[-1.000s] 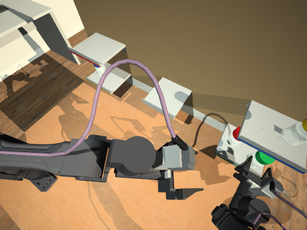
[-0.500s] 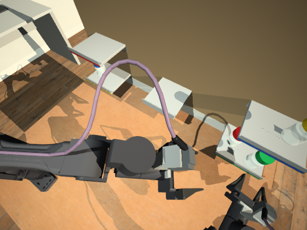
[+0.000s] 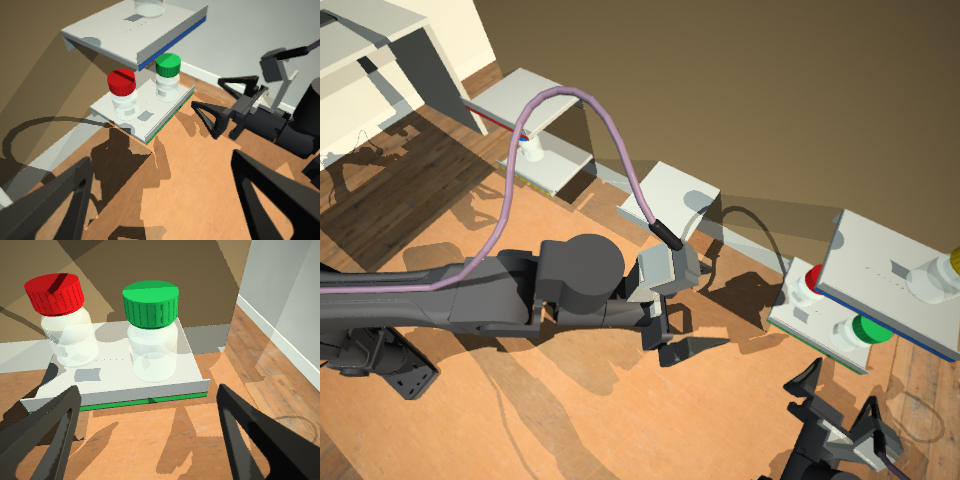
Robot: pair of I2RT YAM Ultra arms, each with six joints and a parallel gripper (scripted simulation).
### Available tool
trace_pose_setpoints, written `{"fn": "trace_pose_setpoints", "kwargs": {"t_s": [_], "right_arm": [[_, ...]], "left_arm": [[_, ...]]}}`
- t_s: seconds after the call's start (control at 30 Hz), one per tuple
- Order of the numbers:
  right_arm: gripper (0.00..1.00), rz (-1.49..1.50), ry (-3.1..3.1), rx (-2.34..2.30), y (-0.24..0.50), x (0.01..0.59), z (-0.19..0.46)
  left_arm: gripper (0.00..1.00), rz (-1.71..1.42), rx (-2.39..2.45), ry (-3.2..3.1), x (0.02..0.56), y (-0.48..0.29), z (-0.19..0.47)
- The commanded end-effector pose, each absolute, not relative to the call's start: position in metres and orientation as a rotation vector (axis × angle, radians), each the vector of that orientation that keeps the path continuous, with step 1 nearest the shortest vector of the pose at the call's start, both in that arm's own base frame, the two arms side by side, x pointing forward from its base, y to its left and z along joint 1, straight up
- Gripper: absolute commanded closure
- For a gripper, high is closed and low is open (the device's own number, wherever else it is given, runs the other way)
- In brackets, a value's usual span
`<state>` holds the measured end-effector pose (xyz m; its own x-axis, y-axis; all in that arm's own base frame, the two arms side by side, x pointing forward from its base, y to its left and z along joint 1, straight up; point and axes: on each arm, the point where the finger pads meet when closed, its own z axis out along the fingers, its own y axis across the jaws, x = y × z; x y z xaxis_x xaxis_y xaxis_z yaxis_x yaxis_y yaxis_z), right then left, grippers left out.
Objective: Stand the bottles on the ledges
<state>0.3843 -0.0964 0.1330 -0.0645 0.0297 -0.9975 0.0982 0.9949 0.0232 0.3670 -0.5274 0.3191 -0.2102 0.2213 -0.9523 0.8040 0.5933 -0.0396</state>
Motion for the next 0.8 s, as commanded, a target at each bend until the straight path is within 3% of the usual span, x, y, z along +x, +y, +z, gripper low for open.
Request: {"fn": "trace_pose_setpoints", "kwargs": {"t_s": [0.0,0.33,0.4,0.77], "right_arm": [[0.0,-0.042,1.692,0.1,-0.096,0.381,0.148],[0.0,-0.031,1.707,0.094,-0.092,0.37,0.232],[0.0,-0.031,1.707,0.094,-0.092,0.37,0.232],[0.0,-0.041,1.656,0.069,-0.085,0.349,0.359]], "left_arm": [[0.0,-0.629,0.663,1.662,0.415,-0.465,0.359],[0.0,-0.411,0.364,1.653,0.476,-0.271,0.342],[0.0,-0.411,0.364,1.653,0.476,-0.271,0.342],[0.0,-0.148,0.067,1.653,0.44,-0.074,0.278]]}}
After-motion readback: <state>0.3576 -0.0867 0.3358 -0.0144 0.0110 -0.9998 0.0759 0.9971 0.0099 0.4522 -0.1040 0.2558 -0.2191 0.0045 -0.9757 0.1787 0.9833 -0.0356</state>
